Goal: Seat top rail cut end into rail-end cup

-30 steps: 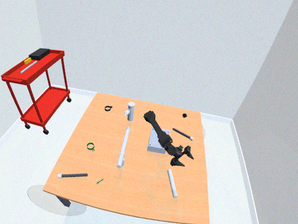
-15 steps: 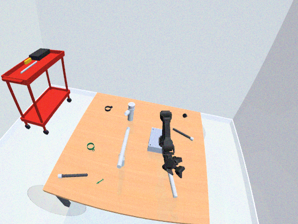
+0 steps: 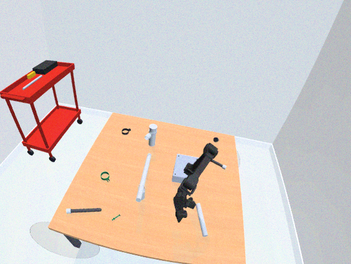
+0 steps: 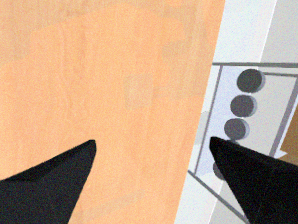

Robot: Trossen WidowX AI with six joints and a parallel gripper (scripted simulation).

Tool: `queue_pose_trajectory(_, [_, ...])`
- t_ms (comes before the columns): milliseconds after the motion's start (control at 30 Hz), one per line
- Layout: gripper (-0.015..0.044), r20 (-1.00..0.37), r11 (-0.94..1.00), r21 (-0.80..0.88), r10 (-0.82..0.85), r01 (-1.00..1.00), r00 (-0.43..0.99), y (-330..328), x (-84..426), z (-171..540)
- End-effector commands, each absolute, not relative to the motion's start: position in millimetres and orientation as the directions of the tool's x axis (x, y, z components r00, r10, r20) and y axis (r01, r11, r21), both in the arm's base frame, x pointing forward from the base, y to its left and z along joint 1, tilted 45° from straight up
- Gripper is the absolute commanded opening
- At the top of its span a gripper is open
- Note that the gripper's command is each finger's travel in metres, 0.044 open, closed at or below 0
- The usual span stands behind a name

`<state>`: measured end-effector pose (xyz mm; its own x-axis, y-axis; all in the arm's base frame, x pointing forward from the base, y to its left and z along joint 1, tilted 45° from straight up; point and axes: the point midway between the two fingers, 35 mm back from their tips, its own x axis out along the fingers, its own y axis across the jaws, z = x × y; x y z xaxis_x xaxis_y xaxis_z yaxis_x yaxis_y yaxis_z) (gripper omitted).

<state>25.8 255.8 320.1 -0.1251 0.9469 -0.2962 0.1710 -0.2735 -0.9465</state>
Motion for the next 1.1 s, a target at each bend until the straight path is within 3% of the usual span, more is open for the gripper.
queue_pose_trajectory(0, [0.0440,-0.316,-0.316,-0.949,0.948,0.011,0.029,259.8,78.2,319.7])
queue_pose_trajectory(333, [0.0440,-0.379,-0.229,-0.891,0.852,-0.392,0.361,225.1,203.1,307.8])
queue_pose_trajectory(533, [0.0440,-0.419,-0.022,-0.797,0.740,-0.603,0.527,175.0,270.4,289.7])
queue_pose_trajectory(700, [0.0440,-0.459,0.130,-0.699,0.672,-0.703,0.581,141.5,300.7,272.2])
queue_pose_trajectory(900, [0.0440,-0.599,0.476,-0.300,0.580,-0.827,0.552,73.6,340.7,208.4])
queue_pose_trajectory(1067, [0.0440,-0.672,0.733,0.088,0.543,-0.674,0.503,8.7,352.8,154.9])
